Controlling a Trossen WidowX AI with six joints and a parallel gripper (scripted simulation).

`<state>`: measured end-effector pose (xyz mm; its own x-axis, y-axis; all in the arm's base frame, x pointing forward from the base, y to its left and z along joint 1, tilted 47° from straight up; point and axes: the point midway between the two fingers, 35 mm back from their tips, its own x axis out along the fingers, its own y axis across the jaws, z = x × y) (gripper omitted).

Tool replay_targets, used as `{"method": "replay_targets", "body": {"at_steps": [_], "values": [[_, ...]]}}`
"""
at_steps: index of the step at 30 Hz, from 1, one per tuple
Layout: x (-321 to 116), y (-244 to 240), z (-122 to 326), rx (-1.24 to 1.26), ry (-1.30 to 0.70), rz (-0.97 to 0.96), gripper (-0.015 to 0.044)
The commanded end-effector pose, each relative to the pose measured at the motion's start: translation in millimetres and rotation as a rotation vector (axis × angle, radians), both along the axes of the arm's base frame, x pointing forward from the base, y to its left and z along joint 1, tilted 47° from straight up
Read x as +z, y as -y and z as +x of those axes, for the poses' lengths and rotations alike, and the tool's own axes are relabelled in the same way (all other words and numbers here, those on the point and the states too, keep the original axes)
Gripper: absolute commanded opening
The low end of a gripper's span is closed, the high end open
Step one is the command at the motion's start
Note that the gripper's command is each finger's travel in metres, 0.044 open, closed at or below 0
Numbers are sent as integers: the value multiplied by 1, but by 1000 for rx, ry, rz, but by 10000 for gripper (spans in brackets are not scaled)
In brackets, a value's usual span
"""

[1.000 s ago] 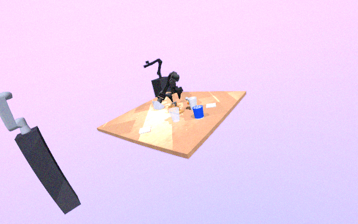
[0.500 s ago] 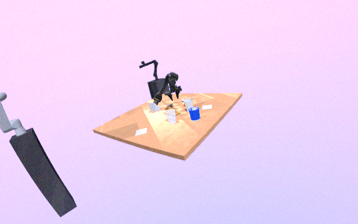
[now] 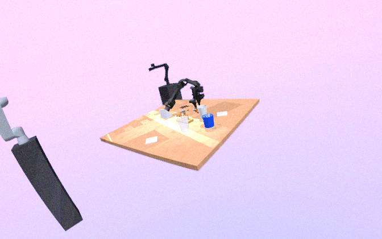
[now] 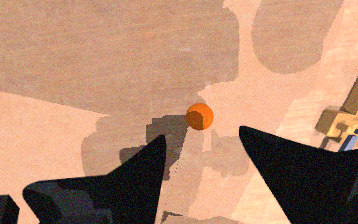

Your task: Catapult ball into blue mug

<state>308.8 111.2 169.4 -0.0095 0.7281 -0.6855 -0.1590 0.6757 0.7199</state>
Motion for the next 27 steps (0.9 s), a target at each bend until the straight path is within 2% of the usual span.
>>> {"method": "replay_targets", "body": {"at_steps": [1,27], "values": [[-5,1,-4,-10,-11,5,300],[-35,-32,-4,-10,-11,6,300]]}}
